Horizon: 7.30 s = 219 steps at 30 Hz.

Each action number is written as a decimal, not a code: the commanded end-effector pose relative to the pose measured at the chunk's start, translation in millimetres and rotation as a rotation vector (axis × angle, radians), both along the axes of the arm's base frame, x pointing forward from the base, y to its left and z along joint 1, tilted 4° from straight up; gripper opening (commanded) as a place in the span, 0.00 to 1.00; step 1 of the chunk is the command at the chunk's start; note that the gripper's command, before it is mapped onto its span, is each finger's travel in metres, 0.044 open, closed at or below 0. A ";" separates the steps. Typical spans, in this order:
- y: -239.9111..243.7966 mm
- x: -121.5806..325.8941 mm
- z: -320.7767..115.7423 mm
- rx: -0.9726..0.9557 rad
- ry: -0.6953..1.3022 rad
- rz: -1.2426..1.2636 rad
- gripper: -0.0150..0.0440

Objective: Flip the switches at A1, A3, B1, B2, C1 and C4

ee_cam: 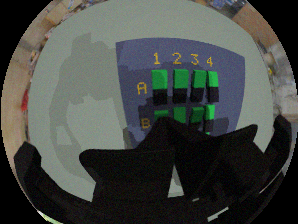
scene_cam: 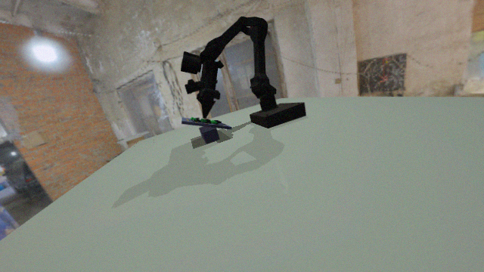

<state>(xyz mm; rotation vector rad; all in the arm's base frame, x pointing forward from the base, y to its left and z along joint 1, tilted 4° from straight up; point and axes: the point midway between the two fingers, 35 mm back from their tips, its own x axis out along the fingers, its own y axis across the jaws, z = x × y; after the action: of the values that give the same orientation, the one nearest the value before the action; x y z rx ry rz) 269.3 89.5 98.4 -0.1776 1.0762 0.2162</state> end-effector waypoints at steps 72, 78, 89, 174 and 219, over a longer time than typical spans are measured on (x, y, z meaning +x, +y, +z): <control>-5.7 -28.4 48.0 0.005 -0.021 0.004 0.25; -18.3 -33.3 44.0 0.003 -0.020 0.004 0.25; -27.1 -22.8 8.6 0.009 -0.046 0.005 0.25; -24.4 -8.7 -17.3 0.009 -0.047 0.005 0.25; -16.2 -56.3 -22.6 0.011 -0.043 0.005 0.25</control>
<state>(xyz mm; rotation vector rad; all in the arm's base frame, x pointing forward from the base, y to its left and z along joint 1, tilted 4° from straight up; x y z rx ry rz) 211.8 73.1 79.9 -0.1702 1.0294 0.2195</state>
